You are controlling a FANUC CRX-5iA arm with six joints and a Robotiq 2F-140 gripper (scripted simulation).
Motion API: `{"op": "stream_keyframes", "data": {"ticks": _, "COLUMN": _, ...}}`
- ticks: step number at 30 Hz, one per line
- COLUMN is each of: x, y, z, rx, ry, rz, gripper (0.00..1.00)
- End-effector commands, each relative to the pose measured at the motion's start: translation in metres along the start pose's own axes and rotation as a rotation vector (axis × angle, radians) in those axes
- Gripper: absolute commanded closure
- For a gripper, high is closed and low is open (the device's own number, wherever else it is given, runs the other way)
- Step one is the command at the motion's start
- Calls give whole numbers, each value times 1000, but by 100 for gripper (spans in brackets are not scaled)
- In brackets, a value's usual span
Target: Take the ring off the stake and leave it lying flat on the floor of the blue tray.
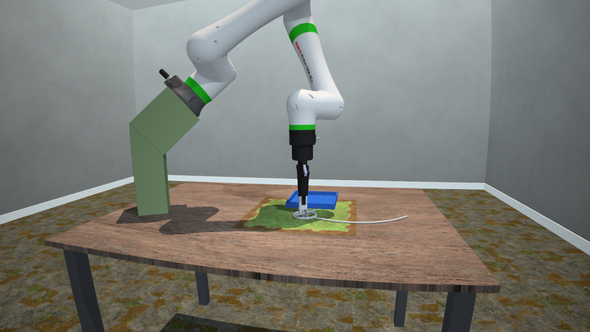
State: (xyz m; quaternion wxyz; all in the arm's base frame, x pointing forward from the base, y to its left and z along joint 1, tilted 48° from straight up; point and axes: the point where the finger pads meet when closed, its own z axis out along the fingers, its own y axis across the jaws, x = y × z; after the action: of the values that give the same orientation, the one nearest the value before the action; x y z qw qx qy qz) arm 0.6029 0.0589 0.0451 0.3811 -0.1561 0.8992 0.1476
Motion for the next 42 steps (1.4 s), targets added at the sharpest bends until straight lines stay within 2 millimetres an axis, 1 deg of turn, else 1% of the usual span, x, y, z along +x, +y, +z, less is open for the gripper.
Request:
{"op": "stream_keyframes", "data": {"ticks": 1, "x": 0, "y": 0, "z": 0, "rx": 0, "ry": -1, "rz": 0, "gripper": 90}}
{"op": "stream_keyframes", "data": {"ticks": 10, "x": -1, "y": -1, "z": 0, "rx": 0, "ry": -1, "rz": 0, "gripper": 90}}
{"op": "stream_keyframes", "data": {"ticks": 20, "x": -3, "y": -10, "z": 0, "rx": 0, "ry": -1, "rz": 0, "gripper": 90}}
{"op": "stream_keyframes", "data": {"ticks": 28, "x": -3, "y": -11, "z": 0, "rx": 0, "ry": -1, "rz": 0, "gripper": 90}}
{"op": "stream_keyframes", "data": {"ticks": 42, "x": 8, "y": -15, "z": -1, "rx": -1, "ry": -1, "rz": 0, "gripper": 90}}
